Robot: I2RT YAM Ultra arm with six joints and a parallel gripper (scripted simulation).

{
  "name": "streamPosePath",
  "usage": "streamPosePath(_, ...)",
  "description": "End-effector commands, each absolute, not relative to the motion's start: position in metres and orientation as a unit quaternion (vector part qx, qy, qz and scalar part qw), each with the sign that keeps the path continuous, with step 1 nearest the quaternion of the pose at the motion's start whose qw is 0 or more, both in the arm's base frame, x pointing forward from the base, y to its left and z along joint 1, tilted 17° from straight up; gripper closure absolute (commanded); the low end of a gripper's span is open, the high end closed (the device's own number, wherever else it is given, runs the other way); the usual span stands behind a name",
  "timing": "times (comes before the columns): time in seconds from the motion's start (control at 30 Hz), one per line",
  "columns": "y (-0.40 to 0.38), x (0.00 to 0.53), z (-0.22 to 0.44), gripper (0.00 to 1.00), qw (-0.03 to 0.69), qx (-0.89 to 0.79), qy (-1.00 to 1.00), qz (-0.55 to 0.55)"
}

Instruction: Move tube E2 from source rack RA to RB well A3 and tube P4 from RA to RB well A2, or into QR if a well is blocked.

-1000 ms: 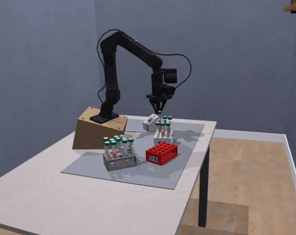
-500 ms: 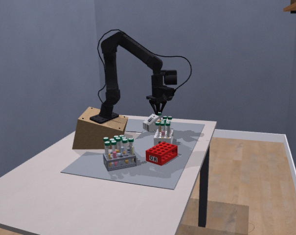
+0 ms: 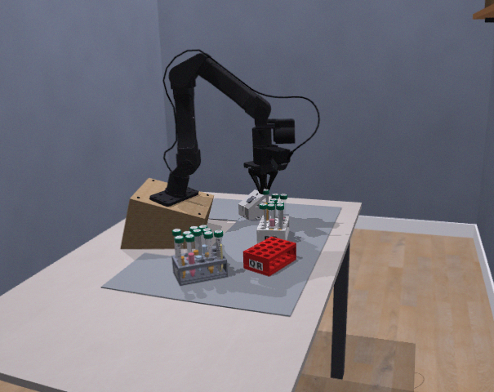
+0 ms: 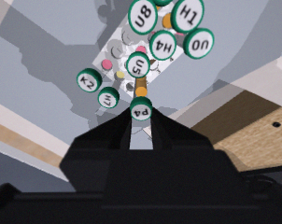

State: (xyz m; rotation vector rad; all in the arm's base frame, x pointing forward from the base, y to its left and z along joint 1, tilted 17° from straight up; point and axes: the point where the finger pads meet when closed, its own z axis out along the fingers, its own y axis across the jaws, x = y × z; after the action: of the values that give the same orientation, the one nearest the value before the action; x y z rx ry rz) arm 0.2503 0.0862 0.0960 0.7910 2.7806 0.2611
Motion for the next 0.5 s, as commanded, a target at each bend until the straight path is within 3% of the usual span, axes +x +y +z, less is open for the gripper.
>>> streamPosePath(0.0, 0.0864, 0.2476, 0.0848, 1.00, 0.112, 0.269, 0.954, 0.077)
streamPosePath(0.47, 0.0868, 0.2491, 0.0785, 1.00, 0.112, 0.270, 0.953, 0.077)
